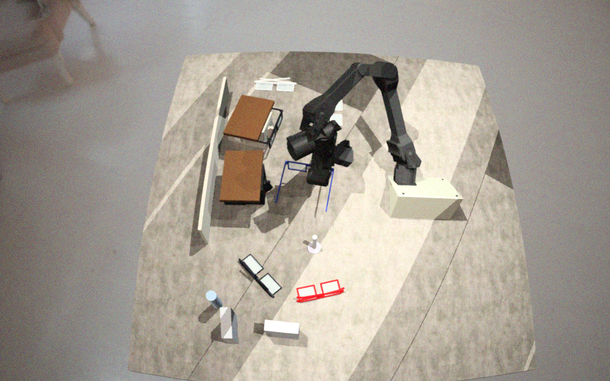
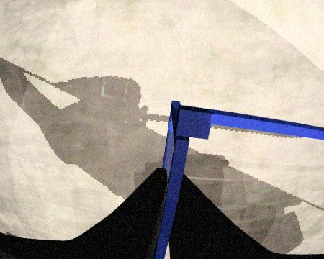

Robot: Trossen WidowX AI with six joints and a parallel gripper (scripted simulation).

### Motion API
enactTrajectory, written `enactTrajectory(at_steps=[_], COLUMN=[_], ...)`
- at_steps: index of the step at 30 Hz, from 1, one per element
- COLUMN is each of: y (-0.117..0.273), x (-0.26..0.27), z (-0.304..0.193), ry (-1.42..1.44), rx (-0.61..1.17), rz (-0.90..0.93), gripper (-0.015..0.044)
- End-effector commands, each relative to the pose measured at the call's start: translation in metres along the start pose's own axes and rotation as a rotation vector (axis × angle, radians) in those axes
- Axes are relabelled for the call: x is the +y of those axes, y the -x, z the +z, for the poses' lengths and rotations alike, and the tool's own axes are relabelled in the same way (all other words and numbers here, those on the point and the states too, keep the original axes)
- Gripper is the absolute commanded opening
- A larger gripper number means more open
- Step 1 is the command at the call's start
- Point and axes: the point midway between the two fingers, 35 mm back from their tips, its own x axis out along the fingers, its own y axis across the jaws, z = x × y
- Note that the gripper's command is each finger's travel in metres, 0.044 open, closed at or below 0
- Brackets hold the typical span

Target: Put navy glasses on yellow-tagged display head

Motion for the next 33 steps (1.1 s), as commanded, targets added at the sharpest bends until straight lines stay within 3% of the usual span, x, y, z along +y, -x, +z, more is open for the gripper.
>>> enactTrajectory(at_steps=[1,33], y=[-0.004,-0.030], x=[0.001,0.002], z=[0.000,0.001], ry=[0.006,0.005], rx=[0.001,0.002], rz=[0.006,0.008], gripper=[0.0000,0.0000])
